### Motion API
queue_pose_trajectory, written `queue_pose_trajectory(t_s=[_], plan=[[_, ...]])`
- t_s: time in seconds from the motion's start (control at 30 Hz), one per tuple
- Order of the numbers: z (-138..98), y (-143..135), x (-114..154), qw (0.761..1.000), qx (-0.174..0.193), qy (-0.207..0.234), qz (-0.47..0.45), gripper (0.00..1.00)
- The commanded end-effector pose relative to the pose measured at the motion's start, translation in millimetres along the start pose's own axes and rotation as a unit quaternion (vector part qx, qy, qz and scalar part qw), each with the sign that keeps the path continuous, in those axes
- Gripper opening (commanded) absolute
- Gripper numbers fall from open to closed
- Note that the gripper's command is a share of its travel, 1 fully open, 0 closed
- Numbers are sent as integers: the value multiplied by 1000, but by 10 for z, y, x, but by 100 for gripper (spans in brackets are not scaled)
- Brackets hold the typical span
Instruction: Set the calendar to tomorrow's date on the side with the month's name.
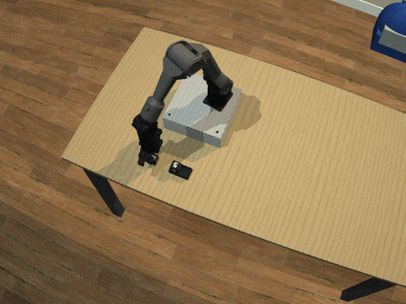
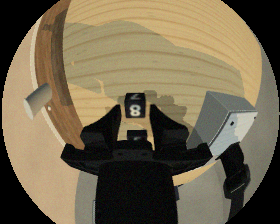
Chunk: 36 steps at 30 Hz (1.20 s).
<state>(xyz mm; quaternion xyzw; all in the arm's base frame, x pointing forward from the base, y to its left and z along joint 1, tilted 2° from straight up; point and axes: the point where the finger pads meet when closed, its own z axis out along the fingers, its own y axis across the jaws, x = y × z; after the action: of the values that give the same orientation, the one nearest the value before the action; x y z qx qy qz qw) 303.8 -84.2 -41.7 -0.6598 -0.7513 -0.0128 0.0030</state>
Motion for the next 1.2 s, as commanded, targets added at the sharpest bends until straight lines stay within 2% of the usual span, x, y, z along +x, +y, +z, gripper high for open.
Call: queue_pose_trajectory(t_s=[0.0,0.43,1.17], plan=[[49,-6,8,1000,2,1,-1,59],[183,-4,7,1000,1,1,-1,59],[184,-2,6,1000,1,1,-1,59]])
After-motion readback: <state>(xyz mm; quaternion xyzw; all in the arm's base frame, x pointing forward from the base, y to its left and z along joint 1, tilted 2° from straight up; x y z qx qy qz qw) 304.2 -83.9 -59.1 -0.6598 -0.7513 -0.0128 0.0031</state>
